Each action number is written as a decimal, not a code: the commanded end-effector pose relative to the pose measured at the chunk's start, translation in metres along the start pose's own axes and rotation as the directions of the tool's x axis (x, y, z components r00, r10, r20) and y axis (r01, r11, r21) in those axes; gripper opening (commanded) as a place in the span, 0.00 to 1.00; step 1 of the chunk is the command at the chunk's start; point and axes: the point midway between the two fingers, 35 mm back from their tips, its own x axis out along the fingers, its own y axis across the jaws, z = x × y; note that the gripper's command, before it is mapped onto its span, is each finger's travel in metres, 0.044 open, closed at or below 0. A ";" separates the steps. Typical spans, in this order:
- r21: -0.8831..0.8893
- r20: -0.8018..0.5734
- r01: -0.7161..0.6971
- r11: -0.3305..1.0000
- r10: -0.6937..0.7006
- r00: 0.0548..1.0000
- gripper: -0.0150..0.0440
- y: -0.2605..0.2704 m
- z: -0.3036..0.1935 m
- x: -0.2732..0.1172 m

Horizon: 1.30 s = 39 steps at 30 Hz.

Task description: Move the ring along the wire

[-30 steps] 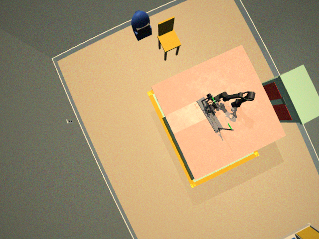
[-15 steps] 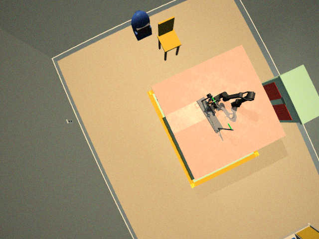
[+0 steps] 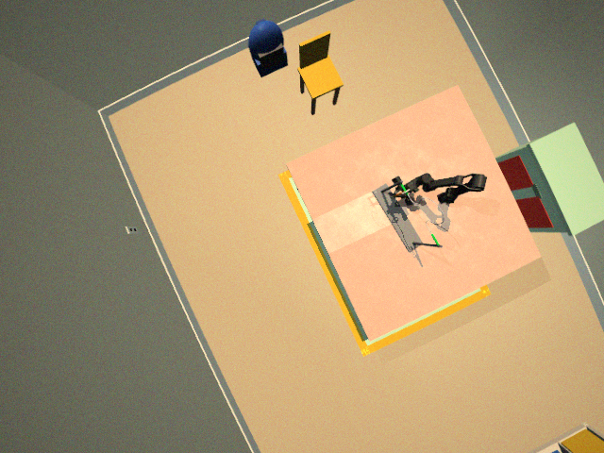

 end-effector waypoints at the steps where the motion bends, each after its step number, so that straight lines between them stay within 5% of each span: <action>1: 0.003 0.000 0.004 1.000 -0.004 1.000 0.00 -0.001 0.001 0.000; 39: 0.017 -0.001 0.003 1.000 -0.003 1.000 0.00 0.027 0.001 0.001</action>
